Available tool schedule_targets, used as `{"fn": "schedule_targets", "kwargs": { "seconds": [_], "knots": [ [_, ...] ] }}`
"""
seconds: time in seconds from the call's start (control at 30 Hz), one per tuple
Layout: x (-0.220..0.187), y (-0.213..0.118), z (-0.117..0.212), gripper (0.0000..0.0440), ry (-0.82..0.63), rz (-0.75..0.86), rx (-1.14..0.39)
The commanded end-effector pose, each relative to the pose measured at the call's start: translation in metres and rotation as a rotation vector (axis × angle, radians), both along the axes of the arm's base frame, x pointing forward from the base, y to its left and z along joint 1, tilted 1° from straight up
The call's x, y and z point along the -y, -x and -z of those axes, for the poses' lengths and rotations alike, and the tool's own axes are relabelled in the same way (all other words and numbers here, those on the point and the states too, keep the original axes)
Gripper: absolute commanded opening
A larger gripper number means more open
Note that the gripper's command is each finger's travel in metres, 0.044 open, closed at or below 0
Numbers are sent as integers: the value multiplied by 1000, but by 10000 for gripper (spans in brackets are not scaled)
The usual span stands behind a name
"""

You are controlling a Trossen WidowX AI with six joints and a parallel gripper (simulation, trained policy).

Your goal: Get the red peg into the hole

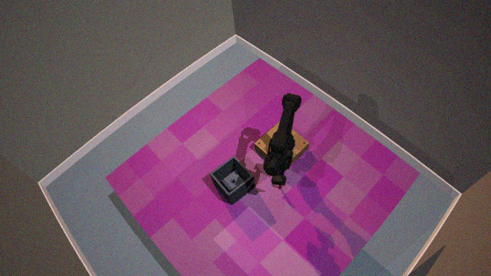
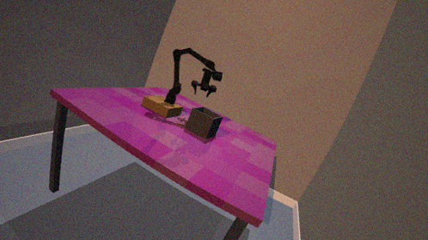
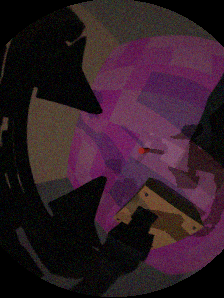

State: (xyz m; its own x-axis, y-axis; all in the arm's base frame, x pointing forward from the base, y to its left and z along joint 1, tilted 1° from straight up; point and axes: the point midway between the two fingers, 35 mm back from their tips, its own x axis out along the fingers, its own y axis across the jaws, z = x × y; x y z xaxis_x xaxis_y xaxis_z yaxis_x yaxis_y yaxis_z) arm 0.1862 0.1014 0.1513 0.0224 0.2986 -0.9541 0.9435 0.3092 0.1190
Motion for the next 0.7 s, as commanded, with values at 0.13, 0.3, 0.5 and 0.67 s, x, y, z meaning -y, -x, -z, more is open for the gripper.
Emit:
{"fn": "schedule_targets", "kwargs": {
  "seconds": [0.13,0.3,0.5,0.67],
  "knots": [
    [2,7,20,440,93,61,-96],
    [3,10,33,440,152,79,-133],
    [8,10,56,440,216,94,-156],
    [13,9,75,440,254,108,-160]
  ]
}}
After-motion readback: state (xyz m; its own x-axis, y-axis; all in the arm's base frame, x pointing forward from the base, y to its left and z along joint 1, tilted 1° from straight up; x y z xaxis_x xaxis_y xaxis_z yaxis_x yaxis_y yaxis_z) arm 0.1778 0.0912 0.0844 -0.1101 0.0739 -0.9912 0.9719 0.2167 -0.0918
